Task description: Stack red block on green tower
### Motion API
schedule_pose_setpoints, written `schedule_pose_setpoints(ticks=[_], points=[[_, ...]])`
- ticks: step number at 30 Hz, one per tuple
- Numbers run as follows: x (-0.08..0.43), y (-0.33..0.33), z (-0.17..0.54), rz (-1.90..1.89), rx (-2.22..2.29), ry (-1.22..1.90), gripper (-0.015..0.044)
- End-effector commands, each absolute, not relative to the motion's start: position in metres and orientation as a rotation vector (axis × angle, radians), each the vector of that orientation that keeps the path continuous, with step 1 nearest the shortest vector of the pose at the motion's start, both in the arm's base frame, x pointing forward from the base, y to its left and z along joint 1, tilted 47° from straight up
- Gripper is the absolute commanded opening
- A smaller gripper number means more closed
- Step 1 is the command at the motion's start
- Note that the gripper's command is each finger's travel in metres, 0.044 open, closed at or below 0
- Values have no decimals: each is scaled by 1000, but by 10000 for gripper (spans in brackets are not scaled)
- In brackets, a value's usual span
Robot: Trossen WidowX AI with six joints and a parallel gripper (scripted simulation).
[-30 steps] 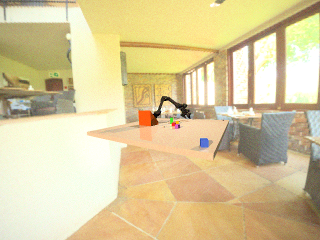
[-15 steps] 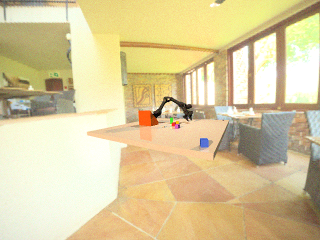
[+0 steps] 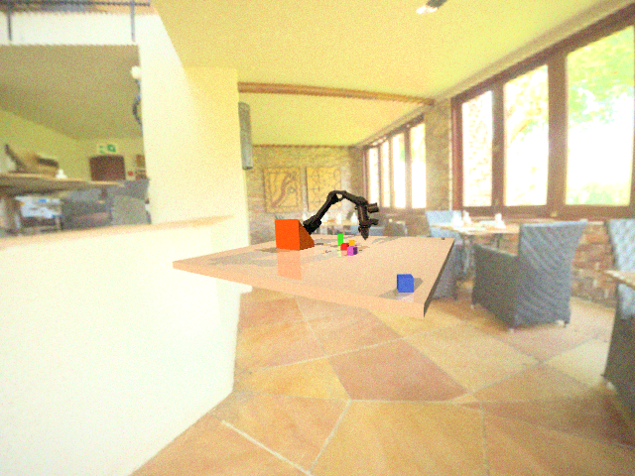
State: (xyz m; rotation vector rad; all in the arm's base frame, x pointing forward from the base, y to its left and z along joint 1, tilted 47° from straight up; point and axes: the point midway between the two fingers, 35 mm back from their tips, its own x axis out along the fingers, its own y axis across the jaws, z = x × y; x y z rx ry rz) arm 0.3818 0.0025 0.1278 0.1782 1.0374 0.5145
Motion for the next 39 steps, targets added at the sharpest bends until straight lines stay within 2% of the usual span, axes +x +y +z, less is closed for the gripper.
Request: schedule_pose_setpoints(ticks=[1, 19, 39], points=[[366, -24, 109, 504, 241, 1114, 440], [277, -110, 66, 495, 695, 1292, 440], [289, -73, 29, 496, 701, 1290, 440]])
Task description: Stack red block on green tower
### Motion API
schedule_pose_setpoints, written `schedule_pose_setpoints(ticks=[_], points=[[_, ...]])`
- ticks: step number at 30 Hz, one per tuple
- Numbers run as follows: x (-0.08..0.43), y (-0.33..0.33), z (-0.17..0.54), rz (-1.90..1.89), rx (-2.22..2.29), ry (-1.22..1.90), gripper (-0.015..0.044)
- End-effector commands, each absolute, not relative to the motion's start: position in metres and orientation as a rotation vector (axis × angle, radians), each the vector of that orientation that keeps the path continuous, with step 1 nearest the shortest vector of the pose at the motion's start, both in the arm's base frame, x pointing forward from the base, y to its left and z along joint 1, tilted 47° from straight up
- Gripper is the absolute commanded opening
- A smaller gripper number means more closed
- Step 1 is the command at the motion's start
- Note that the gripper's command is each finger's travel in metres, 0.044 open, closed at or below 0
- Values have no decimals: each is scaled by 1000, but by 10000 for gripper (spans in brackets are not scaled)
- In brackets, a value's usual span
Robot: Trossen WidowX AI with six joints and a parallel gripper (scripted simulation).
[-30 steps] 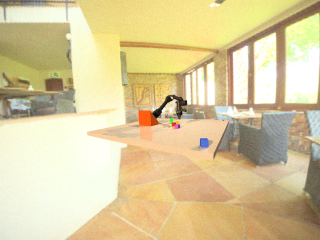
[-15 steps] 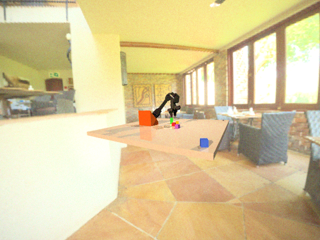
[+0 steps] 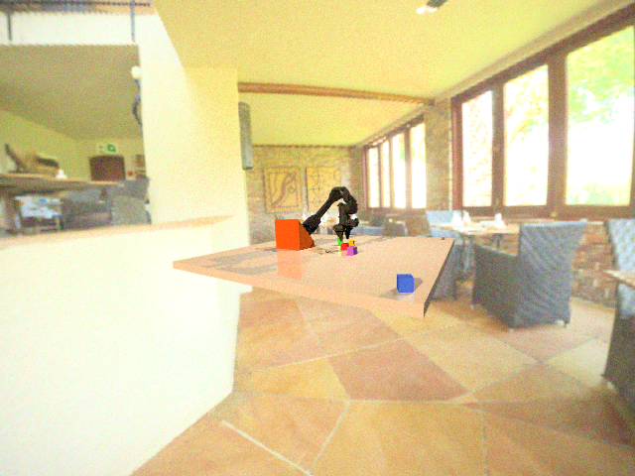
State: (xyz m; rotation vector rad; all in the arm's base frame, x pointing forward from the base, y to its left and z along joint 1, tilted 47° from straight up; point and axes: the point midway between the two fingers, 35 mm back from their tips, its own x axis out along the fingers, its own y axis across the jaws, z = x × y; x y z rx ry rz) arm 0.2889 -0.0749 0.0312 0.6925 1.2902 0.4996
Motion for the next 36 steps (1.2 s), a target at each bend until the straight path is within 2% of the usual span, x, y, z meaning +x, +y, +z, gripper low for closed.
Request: schedule_pose_setpoints(ticks=[1, 36], points=[[290, -72, 28, 496, 701, 1290, 440], [300, -41, -1, 498, 702, 1289, 440]])
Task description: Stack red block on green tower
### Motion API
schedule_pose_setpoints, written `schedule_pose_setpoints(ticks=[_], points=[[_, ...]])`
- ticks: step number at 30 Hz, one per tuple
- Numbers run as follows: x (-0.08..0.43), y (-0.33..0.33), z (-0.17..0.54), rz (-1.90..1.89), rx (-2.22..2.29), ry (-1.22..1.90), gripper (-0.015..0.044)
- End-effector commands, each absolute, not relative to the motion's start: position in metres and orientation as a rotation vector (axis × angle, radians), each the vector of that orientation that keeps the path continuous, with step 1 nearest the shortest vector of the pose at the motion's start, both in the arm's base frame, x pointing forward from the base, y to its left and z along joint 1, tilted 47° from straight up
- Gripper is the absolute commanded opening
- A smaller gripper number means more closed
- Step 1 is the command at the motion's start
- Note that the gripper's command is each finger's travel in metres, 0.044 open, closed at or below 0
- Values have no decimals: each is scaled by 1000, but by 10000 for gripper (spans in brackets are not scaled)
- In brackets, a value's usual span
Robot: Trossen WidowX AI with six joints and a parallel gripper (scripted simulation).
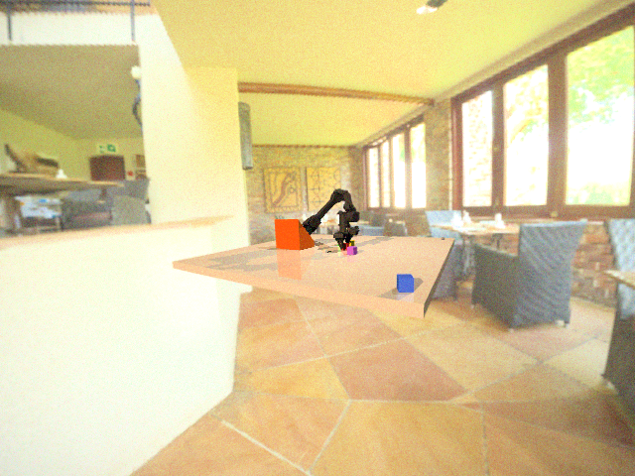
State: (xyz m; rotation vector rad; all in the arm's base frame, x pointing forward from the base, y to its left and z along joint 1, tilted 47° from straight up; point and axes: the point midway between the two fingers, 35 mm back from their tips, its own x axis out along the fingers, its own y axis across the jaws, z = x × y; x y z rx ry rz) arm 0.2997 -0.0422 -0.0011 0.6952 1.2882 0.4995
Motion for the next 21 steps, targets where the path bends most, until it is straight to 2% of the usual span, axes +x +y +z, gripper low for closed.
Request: schedule_pose_setpoints(ticks=[1, 7, 17, 21], points=[[300, -41, -1, 498, 702, 1289, 440], [300, -42, -1, 498, 702, 1289, 440], [300, -42, -1, 498, 702, 1289, 177], [300, -42, -1, 498, 702, 1289, 151]])
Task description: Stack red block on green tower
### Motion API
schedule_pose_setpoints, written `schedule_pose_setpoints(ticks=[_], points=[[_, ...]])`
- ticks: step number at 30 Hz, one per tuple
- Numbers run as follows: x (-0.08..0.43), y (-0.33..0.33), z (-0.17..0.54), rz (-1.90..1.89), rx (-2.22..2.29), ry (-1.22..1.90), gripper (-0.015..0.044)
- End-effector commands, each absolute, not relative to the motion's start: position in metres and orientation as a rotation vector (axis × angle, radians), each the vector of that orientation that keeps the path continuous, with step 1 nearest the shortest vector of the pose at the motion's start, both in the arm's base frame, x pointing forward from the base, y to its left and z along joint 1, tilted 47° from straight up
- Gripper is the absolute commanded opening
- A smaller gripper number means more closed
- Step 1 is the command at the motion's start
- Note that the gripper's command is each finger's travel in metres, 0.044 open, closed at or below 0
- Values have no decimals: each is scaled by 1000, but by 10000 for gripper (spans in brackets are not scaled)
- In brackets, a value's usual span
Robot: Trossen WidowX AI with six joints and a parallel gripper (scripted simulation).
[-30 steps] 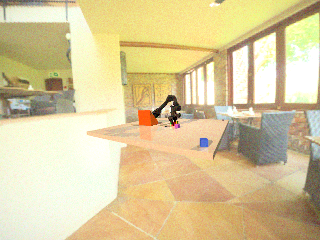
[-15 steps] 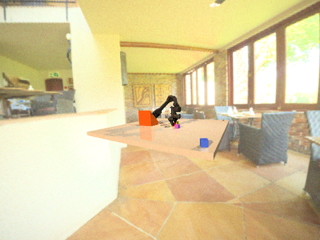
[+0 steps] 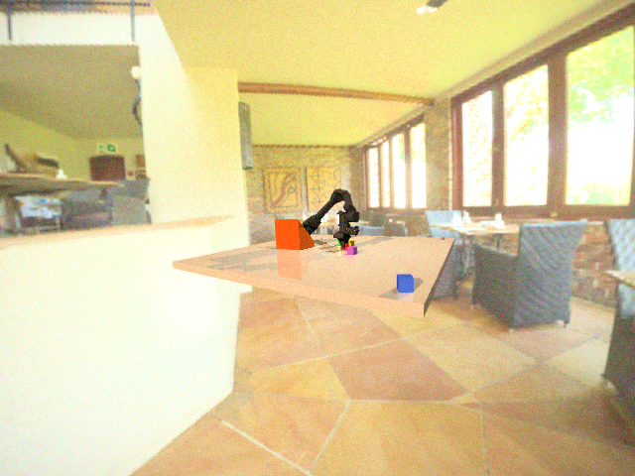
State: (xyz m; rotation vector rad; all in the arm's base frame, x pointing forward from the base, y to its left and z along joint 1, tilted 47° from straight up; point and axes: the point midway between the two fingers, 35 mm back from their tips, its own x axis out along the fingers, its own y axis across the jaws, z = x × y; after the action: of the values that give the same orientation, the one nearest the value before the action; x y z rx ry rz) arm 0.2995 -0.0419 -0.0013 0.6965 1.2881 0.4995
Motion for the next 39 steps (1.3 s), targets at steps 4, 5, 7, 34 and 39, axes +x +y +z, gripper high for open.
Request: schedule_pose_setpoints(ticks=[4, 5, 7, 34, 39], points=[[300, -42, -1, 498, 702, 1289, 124], [299, -42, -1, 498, 702, 1289, 98], [299, -46, 3, 497, 702, 1289, 45], [274, -124, 78, 491, 703, 1290, 0], [272, -120, 85, 494, 700, 1292, 0]])
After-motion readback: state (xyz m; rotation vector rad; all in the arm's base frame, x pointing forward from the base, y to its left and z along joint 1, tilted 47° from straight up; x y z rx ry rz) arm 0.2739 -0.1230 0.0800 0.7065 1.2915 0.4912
